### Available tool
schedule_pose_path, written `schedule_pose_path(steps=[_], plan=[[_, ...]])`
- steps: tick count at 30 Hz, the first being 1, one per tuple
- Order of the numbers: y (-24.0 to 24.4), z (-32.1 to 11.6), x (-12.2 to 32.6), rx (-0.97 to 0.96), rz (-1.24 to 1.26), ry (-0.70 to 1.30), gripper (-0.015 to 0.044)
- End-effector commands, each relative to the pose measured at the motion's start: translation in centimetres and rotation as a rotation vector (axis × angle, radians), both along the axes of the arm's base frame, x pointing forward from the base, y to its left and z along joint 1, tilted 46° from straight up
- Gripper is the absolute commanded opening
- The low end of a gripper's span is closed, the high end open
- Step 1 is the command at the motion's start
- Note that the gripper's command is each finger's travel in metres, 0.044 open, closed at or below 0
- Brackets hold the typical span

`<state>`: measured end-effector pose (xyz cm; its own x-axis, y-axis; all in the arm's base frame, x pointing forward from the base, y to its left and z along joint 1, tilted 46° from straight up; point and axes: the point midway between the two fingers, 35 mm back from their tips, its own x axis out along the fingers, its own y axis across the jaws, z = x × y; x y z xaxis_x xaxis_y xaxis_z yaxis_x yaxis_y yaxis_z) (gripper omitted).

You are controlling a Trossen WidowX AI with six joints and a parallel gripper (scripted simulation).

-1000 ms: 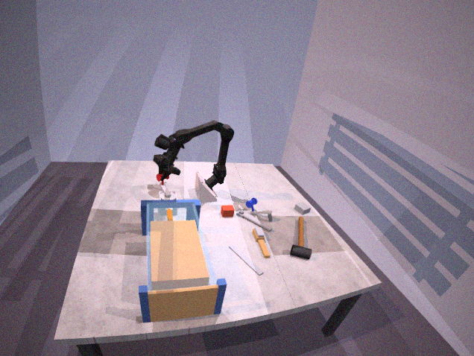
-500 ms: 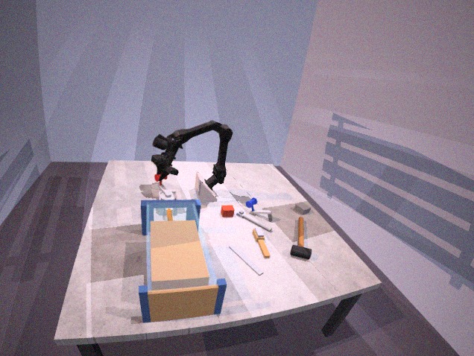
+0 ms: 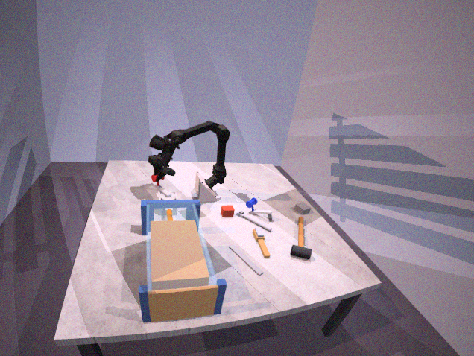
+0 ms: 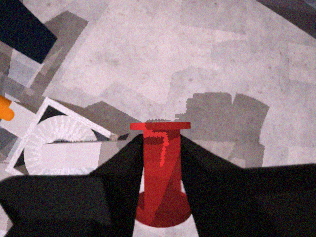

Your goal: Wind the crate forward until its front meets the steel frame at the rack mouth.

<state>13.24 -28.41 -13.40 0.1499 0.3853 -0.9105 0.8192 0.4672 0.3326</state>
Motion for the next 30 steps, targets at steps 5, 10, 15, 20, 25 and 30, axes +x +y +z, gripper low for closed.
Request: schedule_pose_path(steps=[5,10,15,20,25,30], plan=[[-0.4,-0.9,0.9,0.005,-0.003,-0.003,0.0],[-0.7,-1.3,1.3,0.005,-0.003,-0.004,0.0],[-1.0,-1.6,1.9,0.005,-0.003,-0.004,0.0],[-1.2,-1.9,2.4,0.004,-0.003,-0.005,0.0],[-1.5,-2.2,3.1,0.004,-0.003,-0.005,0.0],[-1.7,-2.5,3.6,0.004,-0.003,-0.006,0.0]])
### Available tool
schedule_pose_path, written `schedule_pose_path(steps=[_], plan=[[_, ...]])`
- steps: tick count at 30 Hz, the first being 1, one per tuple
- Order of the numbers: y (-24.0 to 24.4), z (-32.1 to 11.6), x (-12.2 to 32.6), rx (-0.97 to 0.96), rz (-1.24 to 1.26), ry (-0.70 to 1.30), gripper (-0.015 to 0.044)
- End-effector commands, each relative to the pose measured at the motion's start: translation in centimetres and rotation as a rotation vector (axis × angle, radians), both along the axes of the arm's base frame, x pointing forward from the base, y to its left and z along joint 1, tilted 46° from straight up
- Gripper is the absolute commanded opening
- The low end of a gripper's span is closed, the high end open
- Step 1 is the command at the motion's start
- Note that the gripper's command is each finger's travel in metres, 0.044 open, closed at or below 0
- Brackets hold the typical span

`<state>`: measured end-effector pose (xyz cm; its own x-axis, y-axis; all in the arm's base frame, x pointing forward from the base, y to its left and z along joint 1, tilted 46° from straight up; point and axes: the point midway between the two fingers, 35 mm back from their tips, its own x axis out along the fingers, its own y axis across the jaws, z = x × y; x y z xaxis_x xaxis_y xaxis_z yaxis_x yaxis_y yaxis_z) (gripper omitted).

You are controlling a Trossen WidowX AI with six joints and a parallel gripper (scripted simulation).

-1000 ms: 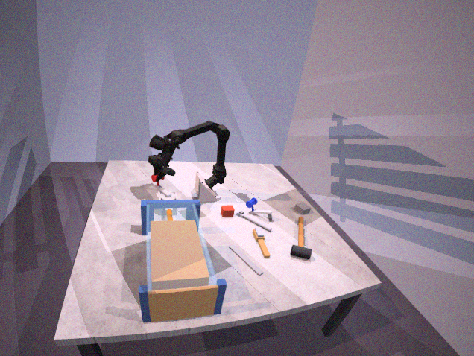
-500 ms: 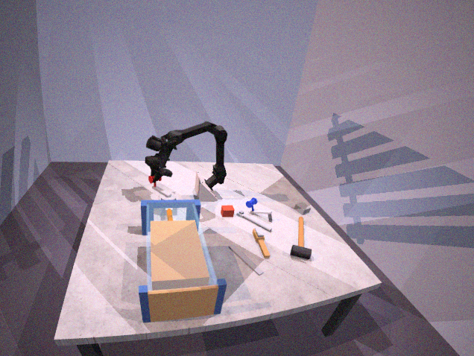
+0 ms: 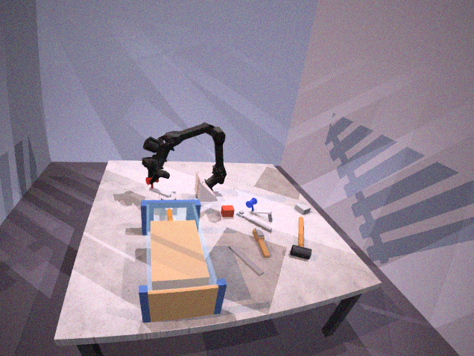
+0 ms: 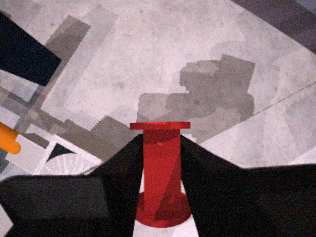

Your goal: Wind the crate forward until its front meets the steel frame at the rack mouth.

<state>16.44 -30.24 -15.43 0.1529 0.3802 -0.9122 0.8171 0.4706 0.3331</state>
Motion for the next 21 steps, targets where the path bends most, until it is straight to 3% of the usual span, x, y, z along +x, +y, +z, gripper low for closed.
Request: schedule_pose_path(steps=[1,21], plan=[[0.1,-0.5,0.6,0.01,-0.004,-0.002,0.0],[-0.3,-1.2,3.3,0.01,-0.004,-0.004,0.0]])
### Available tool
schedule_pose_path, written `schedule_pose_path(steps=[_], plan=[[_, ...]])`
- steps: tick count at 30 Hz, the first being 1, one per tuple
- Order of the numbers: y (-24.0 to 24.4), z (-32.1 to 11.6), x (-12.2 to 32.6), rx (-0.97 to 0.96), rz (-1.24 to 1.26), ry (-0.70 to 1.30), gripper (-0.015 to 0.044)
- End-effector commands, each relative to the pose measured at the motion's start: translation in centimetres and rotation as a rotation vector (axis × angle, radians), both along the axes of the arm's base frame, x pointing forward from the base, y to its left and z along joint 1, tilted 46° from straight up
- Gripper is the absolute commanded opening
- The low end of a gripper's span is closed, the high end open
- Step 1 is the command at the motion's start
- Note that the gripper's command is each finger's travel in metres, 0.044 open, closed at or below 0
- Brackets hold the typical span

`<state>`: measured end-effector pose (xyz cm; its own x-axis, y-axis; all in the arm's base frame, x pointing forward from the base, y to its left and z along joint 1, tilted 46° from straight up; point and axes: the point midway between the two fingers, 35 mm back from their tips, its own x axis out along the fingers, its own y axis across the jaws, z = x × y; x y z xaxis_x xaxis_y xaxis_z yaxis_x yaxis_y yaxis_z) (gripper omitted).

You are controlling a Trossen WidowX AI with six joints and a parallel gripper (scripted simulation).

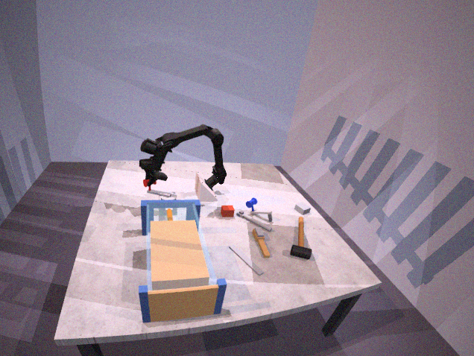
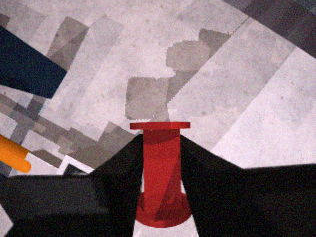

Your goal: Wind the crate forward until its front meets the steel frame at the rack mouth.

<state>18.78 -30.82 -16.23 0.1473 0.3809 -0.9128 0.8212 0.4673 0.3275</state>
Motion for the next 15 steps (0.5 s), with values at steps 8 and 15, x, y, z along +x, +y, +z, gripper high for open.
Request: schedule_pose_path(steps=[8,15], plan=[[0.3,-0.5,2.0,0.008,-0.001,-0.013,0.0],[0.3,-0.6,3.0,0.008,-0.001,-0.014,0.0]])
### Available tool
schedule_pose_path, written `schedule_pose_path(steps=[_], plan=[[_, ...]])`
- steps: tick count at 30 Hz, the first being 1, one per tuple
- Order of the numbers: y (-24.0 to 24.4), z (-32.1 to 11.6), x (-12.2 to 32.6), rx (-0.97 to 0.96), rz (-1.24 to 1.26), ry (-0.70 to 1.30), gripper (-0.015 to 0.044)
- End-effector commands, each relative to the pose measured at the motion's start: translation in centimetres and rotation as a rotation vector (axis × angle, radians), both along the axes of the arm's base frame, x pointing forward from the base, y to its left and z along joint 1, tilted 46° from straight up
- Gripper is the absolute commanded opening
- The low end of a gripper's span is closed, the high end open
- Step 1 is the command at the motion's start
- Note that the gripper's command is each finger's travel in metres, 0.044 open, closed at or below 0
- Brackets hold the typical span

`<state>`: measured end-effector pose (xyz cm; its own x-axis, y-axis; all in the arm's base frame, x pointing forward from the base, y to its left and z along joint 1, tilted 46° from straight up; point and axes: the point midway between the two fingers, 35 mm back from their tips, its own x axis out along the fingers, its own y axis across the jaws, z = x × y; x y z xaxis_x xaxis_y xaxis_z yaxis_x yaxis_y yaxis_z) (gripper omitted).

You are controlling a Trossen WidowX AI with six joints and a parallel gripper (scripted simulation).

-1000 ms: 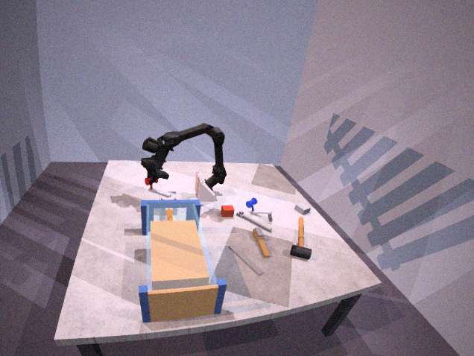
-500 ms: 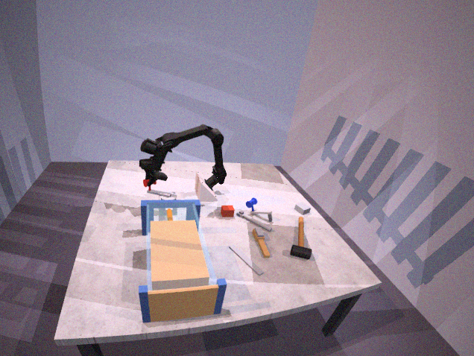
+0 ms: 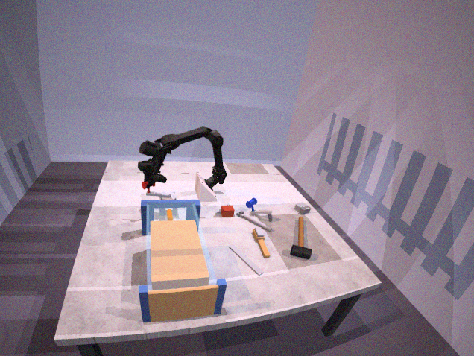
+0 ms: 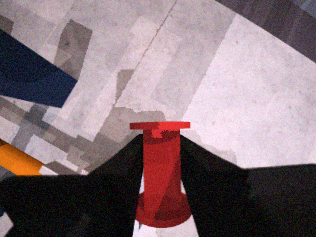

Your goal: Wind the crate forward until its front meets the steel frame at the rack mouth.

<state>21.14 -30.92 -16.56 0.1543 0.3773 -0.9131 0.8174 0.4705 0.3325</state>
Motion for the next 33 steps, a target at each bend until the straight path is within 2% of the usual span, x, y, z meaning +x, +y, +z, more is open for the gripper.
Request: schedule_pose_path(steps=[1,33], plan=[[0.4,-0.3,0.8,0.013,-0.003,-0.005,0.0],[1.6,0.3,5.1,0.015,-0.003,-0.009,0.0]])
